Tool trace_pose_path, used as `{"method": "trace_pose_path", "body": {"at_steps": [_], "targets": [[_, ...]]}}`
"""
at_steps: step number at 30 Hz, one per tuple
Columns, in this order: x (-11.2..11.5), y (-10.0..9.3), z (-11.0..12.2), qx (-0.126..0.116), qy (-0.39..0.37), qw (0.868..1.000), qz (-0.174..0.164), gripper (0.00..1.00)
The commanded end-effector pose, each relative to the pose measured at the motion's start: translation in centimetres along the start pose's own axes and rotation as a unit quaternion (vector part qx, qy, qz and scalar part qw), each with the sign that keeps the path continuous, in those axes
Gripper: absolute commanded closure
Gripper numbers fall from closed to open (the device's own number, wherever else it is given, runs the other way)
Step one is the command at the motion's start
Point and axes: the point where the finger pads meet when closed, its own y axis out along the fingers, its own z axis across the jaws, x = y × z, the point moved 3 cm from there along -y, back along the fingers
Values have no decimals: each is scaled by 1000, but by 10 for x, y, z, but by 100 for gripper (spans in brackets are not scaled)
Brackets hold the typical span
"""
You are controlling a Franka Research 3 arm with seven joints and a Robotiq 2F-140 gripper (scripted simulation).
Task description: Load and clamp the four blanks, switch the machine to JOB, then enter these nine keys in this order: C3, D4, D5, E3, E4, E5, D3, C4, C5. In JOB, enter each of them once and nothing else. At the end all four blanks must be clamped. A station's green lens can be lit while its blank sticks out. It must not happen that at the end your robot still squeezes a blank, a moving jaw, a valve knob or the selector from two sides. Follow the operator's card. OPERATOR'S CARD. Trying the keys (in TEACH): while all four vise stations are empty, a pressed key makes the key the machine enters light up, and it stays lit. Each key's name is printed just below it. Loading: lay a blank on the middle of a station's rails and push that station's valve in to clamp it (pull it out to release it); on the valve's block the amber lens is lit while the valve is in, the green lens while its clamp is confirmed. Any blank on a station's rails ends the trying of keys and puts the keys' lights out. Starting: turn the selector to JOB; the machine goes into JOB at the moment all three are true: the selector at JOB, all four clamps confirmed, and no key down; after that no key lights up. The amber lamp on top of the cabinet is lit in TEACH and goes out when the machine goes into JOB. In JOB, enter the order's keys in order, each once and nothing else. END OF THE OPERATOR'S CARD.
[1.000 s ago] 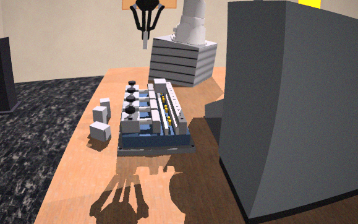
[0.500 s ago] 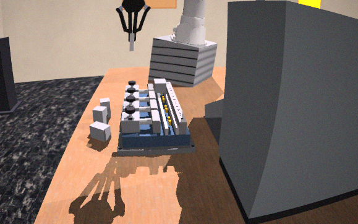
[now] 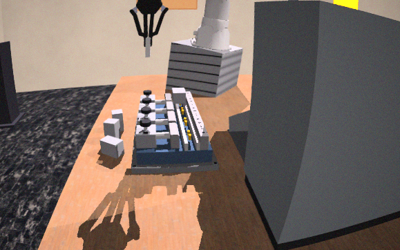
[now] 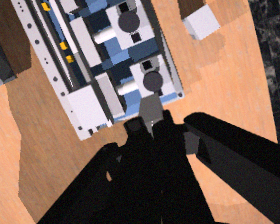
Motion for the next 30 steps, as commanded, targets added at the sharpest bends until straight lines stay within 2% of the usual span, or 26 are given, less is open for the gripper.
{"method": "trace_pose_path", "body": {"at_steps": [1, 16, 30], "targets": [[1, 0, 0, -1, -4, 1000, -1, 100], [1, 2, 0, -1, -4, 1000, -1, 100], [0, 21, 0, -1, -4, 1000, 0, 100]]}}
